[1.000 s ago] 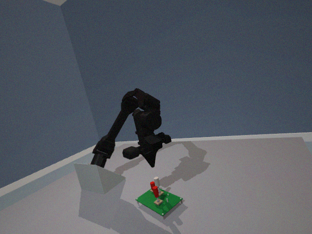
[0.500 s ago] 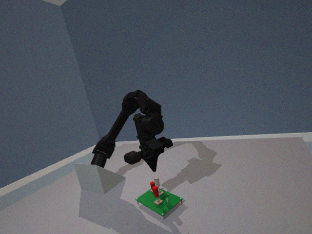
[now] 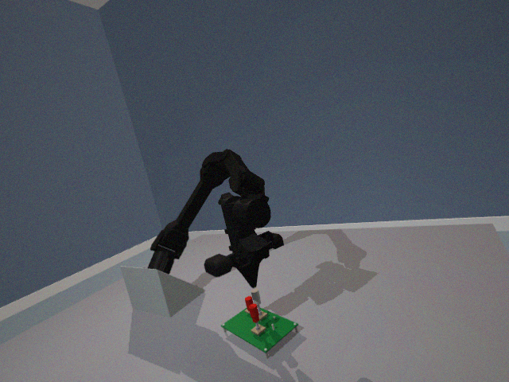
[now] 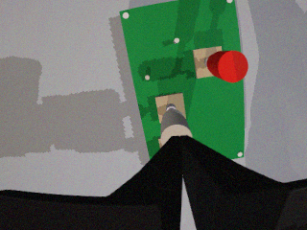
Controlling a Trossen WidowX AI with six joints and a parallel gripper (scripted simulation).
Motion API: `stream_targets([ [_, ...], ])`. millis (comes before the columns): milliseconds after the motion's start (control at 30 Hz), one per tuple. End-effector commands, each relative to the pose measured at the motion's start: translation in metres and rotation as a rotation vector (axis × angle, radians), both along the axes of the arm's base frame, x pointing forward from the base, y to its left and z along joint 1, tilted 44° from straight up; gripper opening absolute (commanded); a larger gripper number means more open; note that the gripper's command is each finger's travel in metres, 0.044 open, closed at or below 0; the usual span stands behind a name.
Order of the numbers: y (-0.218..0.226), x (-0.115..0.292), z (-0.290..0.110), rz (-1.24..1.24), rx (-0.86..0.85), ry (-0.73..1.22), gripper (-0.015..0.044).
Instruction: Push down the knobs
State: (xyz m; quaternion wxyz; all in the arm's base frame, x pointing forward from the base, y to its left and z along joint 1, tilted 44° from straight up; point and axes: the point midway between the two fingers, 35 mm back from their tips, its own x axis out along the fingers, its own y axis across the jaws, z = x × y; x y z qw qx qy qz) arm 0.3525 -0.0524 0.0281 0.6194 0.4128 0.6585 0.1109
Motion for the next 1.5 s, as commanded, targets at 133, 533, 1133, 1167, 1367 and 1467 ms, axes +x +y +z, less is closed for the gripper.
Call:
stream_targets([
  [133, 0.0049, -0.0008, -0.0032, 0.001, 0.007, 0.005, 0.0000],
  [533, 0.0049, -0.0008, -0.0033, 0.001, 0.007, 0.005, 0.0000],
  [1133, 0.0082, -0.0003, -0.0067, 0.001, 0.007, 0.005, 0.0000],
  [1167, 0.0084, -0.0003, -0.0069, 0.001, 0.007, 0.005, 0.0000],
  [1367, 0.0095, -0.0001, -0.0080, 0.001, 0.007, 0.005, 0.0000],
  [1467, 0.0092, -0.0002, -0.0076, 0.001, 0.007, 0.005, 0.0000],
])
